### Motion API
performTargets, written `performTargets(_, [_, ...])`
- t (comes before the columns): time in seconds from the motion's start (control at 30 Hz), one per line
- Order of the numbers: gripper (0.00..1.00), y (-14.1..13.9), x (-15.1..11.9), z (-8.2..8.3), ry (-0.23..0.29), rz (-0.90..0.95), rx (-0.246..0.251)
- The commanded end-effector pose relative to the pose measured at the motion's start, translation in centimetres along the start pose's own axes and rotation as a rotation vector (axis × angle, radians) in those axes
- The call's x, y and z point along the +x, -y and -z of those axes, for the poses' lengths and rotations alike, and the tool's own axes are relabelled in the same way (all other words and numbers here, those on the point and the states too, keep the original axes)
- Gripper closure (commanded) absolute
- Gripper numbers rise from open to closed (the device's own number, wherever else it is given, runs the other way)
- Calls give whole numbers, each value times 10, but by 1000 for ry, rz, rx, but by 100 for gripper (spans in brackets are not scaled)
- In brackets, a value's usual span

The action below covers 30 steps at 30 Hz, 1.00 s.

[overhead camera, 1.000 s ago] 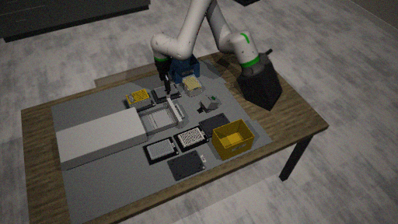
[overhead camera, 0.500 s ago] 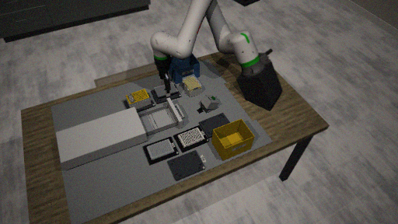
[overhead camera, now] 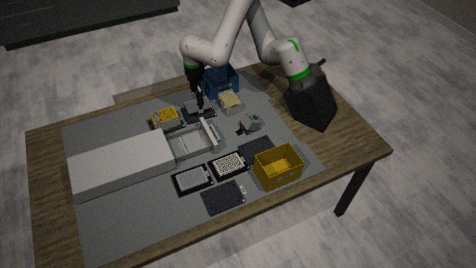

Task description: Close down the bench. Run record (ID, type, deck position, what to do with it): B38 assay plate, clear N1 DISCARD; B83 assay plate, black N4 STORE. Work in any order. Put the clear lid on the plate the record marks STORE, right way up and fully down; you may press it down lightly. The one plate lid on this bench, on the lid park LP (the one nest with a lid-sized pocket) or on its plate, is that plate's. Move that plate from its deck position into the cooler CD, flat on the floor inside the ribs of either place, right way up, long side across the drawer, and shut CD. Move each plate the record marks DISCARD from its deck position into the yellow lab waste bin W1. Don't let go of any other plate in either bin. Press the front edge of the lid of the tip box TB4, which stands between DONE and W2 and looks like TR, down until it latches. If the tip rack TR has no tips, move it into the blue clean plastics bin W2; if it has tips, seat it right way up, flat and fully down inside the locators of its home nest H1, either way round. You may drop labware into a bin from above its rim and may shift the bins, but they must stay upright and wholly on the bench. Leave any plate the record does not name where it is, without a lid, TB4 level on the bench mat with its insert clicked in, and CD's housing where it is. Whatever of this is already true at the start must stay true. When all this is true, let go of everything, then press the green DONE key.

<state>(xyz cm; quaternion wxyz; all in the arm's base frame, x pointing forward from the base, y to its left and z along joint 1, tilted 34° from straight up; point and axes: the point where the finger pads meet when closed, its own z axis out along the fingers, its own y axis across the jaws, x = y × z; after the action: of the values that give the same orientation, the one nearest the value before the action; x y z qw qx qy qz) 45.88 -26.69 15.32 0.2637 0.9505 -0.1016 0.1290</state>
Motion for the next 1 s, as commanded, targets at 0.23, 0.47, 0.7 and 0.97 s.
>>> performTargets(0.23, [100, 0, 0, 10, 0, 0, 0])
performTargets(0.47, [100, 0, 0, 20, 0, 0, 0])
performTargets(0.7, [100, 0, 0, 26, 0, 0, 0])
performTargets(0.97, [100, 0, 0, 37, 0, 0, 0])
